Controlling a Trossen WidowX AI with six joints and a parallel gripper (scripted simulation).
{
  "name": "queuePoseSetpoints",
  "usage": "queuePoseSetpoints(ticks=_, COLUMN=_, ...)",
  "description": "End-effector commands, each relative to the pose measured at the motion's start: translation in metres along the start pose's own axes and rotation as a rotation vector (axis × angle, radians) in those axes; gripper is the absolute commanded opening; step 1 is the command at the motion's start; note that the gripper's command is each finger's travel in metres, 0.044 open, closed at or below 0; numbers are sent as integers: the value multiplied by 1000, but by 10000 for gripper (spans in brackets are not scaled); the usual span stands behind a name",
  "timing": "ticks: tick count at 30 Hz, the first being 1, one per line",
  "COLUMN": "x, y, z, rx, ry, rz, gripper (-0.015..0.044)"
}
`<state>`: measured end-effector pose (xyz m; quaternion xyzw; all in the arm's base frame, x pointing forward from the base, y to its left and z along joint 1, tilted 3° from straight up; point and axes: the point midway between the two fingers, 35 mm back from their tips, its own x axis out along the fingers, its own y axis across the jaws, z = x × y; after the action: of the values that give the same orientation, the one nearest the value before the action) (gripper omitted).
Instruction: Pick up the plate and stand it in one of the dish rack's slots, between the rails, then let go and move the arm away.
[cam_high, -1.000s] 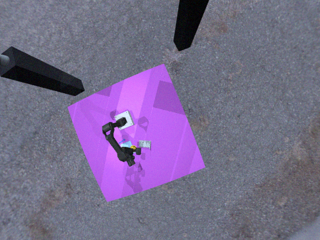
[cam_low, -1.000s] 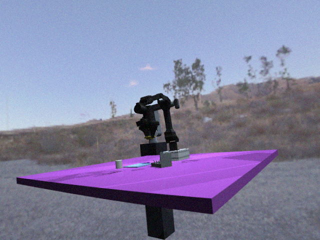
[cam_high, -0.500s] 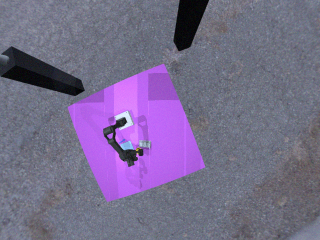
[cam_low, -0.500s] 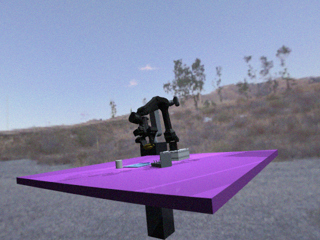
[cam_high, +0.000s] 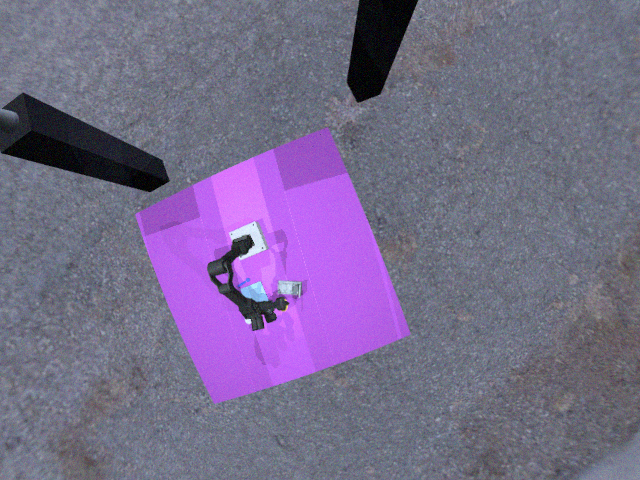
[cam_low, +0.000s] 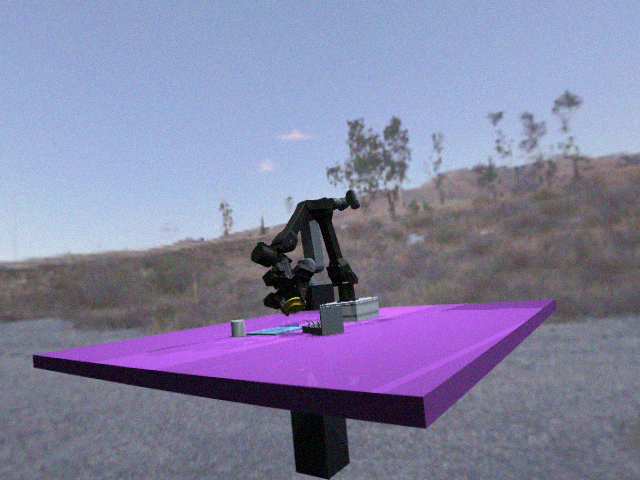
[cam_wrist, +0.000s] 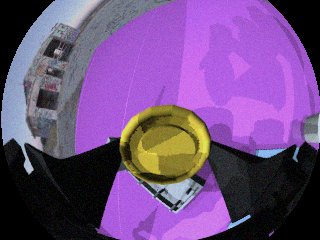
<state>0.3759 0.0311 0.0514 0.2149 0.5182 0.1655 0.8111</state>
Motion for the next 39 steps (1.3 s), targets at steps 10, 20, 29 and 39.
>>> queuePoseSetpoints(ticks=10, x=16, y=-15, z=-7, rx=-234, ry=-171, rz=217, gripper=0)
queuePoseSetpoints(ticks=20, x=13, y=-17, z=-20, rx=-445, ry=-319, rz=348, gripper=0)
queuePoseSetpoints(ticks=29, x=4, y=-15, z=-40, rx=-652, ry=-460, rz=445, gripper=0)
queuePoseSetpoints(ticks=39, x=-12, y=-7, z=-69, rx=-910, ry=-617, rz=515, gripper=0)
